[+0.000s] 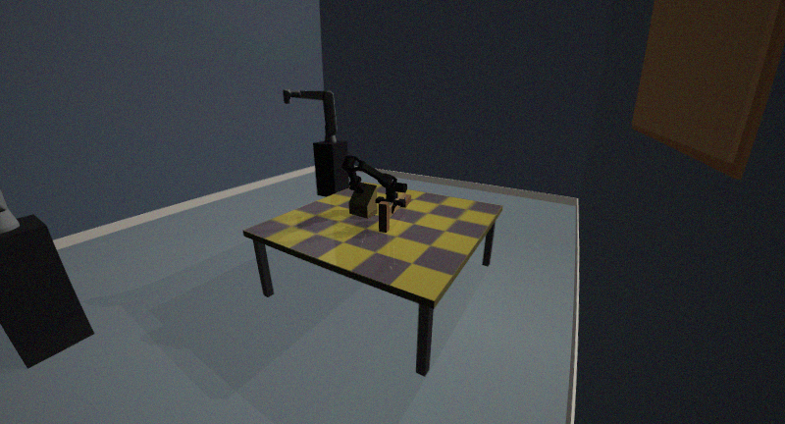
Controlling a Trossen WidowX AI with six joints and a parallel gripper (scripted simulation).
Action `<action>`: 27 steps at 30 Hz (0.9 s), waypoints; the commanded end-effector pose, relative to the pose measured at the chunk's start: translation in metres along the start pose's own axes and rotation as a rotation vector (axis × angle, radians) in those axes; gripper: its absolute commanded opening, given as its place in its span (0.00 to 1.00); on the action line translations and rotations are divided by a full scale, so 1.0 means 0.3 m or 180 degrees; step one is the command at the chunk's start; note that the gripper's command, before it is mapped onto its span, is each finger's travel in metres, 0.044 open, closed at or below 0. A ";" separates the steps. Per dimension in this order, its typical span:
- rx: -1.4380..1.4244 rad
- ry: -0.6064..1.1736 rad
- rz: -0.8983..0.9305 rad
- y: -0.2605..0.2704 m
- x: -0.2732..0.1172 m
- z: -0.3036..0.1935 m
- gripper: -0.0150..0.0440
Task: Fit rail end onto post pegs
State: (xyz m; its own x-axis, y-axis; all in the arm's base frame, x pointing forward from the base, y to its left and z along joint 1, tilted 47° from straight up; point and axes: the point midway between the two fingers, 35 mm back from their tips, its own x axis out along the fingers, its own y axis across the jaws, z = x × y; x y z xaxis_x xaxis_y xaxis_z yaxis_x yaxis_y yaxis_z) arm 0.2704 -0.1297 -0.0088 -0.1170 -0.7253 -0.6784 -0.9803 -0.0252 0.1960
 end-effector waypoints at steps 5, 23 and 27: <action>-0.0002 0.0000 0.0004 0.001 0.001 0.001 0.79; 0.0003 -0.0001 -0.0019 0.001 -0.100 0.103 1.00; 0.0003 -0.0001 -0.0019 0.001 -0.100 0.103 1.00</action>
State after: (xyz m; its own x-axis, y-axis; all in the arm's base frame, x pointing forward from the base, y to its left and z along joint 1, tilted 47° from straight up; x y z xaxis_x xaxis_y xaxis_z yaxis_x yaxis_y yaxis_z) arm 0.2688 -0.0880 -0.0089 -0.1051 -0.7264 -0.6792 -0.9814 -0.0347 0.1889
